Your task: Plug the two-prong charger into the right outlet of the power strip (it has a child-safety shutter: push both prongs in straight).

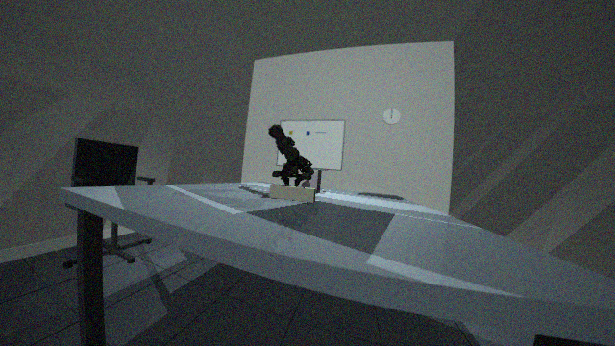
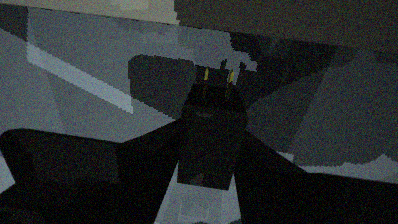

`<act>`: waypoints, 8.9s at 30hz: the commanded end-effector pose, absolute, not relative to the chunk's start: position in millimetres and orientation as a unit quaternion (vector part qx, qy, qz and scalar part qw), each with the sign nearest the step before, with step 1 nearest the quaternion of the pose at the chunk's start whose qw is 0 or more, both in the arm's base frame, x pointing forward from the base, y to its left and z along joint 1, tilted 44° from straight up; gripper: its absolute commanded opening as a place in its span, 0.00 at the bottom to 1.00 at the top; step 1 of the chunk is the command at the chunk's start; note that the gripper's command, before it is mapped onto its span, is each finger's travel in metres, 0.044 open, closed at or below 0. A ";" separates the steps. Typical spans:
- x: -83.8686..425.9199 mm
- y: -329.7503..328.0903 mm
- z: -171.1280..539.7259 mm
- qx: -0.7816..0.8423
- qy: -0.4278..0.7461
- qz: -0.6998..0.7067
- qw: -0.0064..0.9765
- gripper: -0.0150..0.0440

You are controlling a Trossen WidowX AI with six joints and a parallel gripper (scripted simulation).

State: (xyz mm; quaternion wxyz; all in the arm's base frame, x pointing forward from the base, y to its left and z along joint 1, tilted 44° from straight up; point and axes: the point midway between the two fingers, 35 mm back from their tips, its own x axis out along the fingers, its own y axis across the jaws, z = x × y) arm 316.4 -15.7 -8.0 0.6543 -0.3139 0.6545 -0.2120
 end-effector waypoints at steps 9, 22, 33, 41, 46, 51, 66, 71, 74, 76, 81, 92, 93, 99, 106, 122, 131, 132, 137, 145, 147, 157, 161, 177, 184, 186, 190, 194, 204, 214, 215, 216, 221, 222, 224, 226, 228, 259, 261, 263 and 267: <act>323.6 -15.6 -7.3 -0.312 0.653 -0.216 0.656 0.25; 325.7 -15.3 -7.1 -0.312 0.653 -0.216 0.656 0.25; 328.9 -14.7 -6.7 -0.312 0.653 -0.216 0.656 0.25; 331.2 -14.3 -6.6 -0.312 0.653 -0.216 0.656 0.25; 332.1 -14.1 -6.6 -0.312 0.653 -0.216 0.656 0.25; 332.0 -14.1 -6.6 -0.312 0.653 -0.216 0.656 0.25; 332.0 -14.1 -6.9 -0.312 0.653 -0.216 0.656 0.25; 332.8 -14.0 -7.0 -0.312 0.652 -0.216 0.656 0.25; 333.6 -13.9 -7.0 -0.312 0.652 -0.216 0.656 0.25; 334.3 -13.7 -7.0 -0.312 0.652 -0.216 0.656 0.25; 336.1 -13.4 -6.9 -0.312 0.652 -0.216 0.656 0.25; 339.6 -12.8 -6.7 -0.312 0.652 -0.216 0.656 0.25; 339.9 -12.8 -6.7 -0.312 0.652 -0.216 0.656 0.25; 341.8 -12.5 -6.7 -0.311 0.652 -0.216 0.656 0.25; 344.1 -11.9 -6.5 -0.311 0.652 -0.216 0.656 0.25; 349.8 -10.9 -6.3 -0.311 0.652 -0.216 0.656 0.25; 353.4 -10.4 -6.3 -0.311 0.652 -0.216 0.657 0.25; 353.9 -10.3 -6.3 -0.311 0.652 -0.216 0.657 0.25; 355.9 -10.1 -6.4 -0.311 0.652 -0.216 0.657 0.25; 359.1 -9.9 -6.6 -0.311 0.652 -0.216 0.657 0.25; 359.5 -9.8 -6.6 -0.311 0.652 -0.216 0.657 0.25; 358.8 -10.2 -6.8 -0.311 0.652 -0.216 0.657 0.25; 358.3 -10.3 -6.9 -0.311 0.652 -0.216 0.657 0.25; 350.6 -10.9 -7.6 -0.315 0.660 -0.215 0.648 0.25; 350.6 -10.9 -7.6 -0.315 0.660 -0.215 0.648 0.25; 350.6 -10.9 -7.6 -0.315 0.660 -0.215 0.648 0.25; 350.6 -10.9 -7.6 -0.315 0.660 -0.215 0.648 0.43; 350.6 -10.9 -7.6 -0.315 0.660 -0.215 0.648 0.61; 350.1 -10.9 -7.6 -0.315 0.659 -0.215 0.648 1.00; 347.4 -11.4 -7.6 -0.314 0.658 -0.215 0.650 1.00; 347.1 -11.5 -7.6 -0.314 0.658 -0.215 0.650 1.00; 346.8 -11.5 -7.6 -0.314 0.657 -0.215 0.650 1.00; 345.4 -11.8 -7.6 -0.313 0.657 -0.215 0.651 1.00; 345.2 -11.8 -7.6 -0.313 0.656 -0.215 0.652 1.00; 344.6 -11.9 -7.7 -0.313 0.656 -0.216 0.652 1.00; 344.0 -12.0 -7.7 -0.313 0.656 -0.216 0.652 1.00; 343.5 -12.1 -7.7 -0.313 0.655 -0.216 0.653 1.00; 325.7 -15.1 -7.6 -0.312 0.653 -0.216 0.655 1.00; 323.6 -15.4 -7.6 -0.312 0.653 -0.216 0.655 1.00; 321.6 -15.8 -7.6 -0.312 0.653 -0.216 0.655 1.00; 317.4 -16.5 -7.6 -0.312 0.653 -0.216 0.655 1.00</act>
